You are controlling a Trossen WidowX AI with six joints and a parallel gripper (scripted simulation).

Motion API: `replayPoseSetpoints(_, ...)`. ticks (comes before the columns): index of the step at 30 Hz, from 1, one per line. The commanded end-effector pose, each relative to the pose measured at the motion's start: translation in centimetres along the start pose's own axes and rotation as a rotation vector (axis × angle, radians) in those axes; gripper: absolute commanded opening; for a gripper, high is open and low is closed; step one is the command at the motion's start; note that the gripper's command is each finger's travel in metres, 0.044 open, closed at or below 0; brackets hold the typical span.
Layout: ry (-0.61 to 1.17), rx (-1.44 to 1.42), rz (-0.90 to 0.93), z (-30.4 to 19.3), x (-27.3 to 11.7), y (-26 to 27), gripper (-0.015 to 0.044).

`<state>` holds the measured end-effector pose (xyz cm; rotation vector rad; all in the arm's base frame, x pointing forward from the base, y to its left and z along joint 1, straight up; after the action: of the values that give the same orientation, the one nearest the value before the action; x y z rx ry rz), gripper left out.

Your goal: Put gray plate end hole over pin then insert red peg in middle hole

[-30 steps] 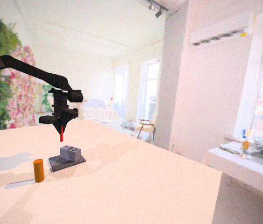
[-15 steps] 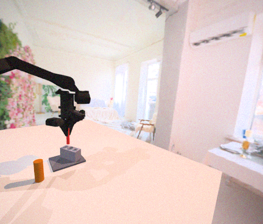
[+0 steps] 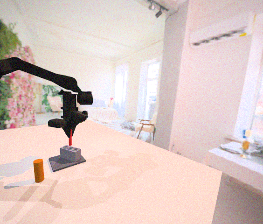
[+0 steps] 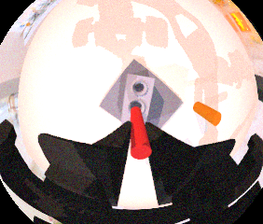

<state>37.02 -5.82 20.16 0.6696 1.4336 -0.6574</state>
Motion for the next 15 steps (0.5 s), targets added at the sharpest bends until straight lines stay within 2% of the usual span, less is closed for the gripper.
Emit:
replayPoseSetpoints(1,0.005,-0.005,0.000,0.08,0.11,0.07,0.0000)
replayPoseSetpoints(15,0.005,-0.005,0.000,0.14,0.10,-0.10,0.0000)
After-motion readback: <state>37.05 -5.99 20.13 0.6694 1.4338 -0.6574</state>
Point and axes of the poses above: the point midway between the two fingers, 35 mm back from their tips, its own x axis out along the fingers, its own y axis across the jaws, z = x × y, the point moved 8 cm from there along -x, back along the fingers, and after that the axes turned 12 degrees about -x, right-handed, at the moved point
